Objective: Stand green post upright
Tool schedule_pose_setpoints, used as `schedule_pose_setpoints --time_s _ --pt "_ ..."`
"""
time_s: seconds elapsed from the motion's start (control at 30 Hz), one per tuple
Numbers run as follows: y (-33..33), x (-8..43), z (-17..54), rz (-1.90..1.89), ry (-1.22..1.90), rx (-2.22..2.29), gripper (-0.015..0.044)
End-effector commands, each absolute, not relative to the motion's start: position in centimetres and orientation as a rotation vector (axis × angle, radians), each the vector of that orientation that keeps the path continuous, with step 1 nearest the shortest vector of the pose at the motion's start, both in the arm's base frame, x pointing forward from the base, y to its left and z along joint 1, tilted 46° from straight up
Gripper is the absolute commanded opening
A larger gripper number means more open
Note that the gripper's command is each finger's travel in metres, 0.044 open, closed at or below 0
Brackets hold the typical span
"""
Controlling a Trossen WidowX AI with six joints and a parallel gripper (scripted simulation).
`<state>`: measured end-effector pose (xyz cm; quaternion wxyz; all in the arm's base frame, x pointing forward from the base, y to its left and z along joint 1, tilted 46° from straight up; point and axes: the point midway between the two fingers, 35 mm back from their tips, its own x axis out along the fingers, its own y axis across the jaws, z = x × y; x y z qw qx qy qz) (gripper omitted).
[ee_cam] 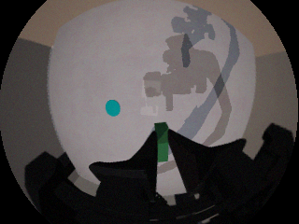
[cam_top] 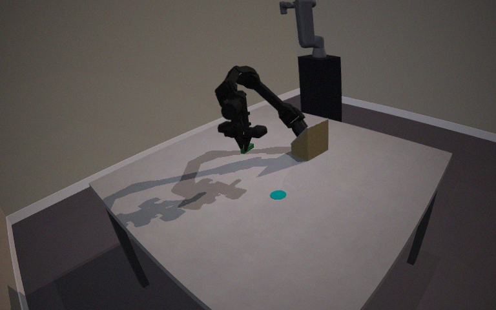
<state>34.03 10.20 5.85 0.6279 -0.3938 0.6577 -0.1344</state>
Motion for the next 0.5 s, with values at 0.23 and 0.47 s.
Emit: schedule_pose_setpoints --time_s 0.23,0.47 --pt "12.8 33.8 3.8 -0.144 1.563 -1.064 0.0023" --pt "14.3 33.5 2.2 -0.033 1.595 -1.177 0.0023"
